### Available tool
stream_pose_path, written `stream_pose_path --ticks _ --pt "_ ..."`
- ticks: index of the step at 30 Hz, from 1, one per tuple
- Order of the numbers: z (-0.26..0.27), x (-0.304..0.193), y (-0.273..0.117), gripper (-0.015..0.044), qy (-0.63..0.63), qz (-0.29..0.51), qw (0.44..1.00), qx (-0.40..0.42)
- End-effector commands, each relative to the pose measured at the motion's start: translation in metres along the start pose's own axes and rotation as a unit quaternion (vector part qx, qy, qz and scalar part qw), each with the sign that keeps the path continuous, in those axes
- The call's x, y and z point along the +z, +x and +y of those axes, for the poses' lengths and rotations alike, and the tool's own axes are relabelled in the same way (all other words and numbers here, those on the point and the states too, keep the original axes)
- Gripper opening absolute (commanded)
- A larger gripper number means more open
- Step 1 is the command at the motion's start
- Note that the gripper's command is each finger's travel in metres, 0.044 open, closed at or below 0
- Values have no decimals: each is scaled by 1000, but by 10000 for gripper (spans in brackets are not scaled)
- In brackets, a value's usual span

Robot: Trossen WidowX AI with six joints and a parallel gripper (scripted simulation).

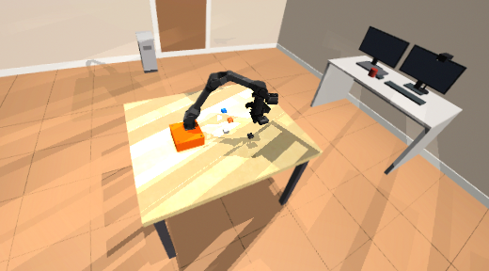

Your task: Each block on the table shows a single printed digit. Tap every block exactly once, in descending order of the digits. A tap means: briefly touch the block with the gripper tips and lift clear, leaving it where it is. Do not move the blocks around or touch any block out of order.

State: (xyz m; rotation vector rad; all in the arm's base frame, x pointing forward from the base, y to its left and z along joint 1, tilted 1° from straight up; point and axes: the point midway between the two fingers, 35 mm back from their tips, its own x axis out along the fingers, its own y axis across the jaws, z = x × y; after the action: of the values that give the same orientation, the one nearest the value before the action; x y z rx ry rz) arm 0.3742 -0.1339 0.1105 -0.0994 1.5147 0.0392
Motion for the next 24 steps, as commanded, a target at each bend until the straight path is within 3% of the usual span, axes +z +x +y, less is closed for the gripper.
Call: stream_pose_path --ticks 1,14,19,24 --pt "7 -6 2 20 -1 8 1000 4" --pt "108 -115 1 20 -1 12 1000 8" --pt "112 -122 5 20 -1 12 1000 8" --pt "113 -123 74 20 -1 12 1000 8"
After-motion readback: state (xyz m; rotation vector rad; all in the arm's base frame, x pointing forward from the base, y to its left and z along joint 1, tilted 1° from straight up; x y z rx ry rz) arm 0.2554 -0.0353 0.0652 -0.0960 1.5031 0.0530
